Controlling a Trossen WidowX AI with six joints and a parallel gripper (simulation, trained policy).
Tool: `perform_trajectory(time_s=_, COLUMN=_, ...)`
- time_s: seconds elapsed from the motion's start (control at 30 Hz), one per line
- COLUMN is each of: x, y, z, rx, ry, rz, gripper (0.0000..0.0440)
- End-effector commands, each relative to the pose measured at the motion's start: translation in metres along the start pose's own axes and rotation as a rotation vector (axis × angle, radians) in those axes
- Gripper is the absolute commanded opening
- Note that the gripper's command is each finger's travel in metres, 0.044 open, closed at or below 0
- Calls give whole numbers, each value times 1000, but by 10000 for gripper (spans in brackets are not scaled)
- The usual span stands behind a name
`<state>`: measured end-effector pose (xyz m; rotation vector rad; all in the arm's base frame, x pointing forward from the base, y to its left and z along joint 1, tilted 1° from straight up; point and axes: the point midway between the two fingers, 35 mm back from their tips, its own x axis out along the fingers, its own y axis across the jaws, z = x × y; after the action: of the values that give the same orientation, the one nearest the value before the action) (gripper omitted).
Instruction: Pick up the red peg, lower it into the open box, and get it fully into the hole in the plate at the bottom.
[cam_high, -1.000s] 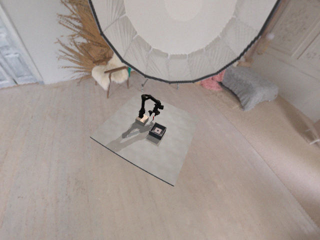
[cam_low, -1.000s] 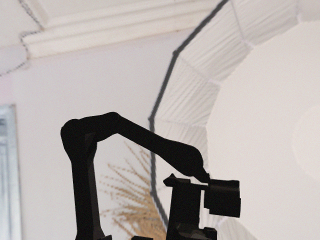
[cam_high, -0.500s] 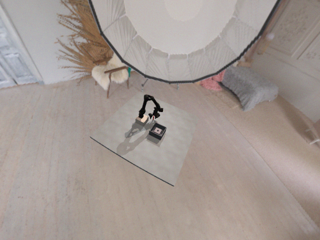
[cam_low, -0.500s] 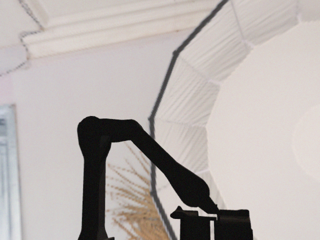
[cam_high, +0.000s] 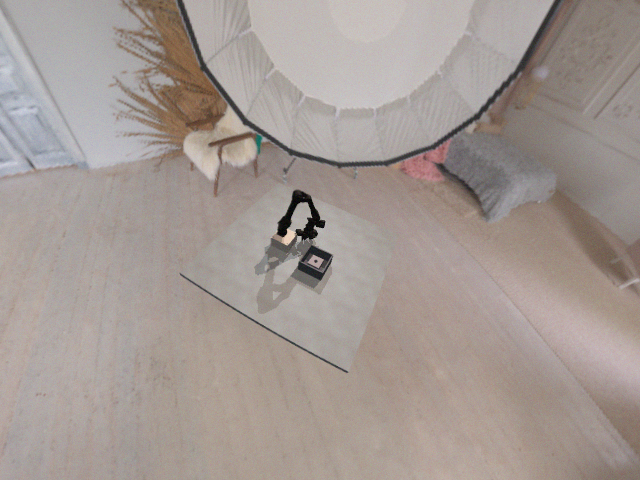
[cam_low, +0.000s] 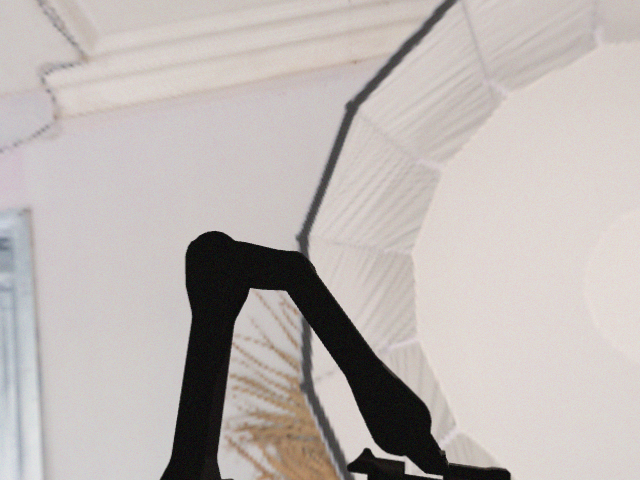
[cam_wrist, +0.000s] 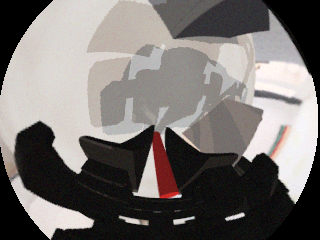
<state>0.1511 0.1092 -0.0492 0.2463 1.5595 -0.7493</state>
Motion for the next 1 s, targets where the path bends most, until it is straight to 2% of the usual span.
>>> perform_trajectory(time_s=0.0, x=0, y=-2, z=1, rx=0, ry=-1, rz=-24, gripper=18)
perform_trajectory(time_s=0.17, x=-16, y=-2, z=9, rx=-5, ry=-37, rz=-30, gripper=0)
perform_trajectory(time_s=0.53, x=-61, y=-7, z=29, rx=3, ry=-97, rz=-33, gripper=0)
perform_trajectory(time_s=0.97, x=-107, y=-11, z=68, rx=113, ry=-154, rz=-13, gripper=0)
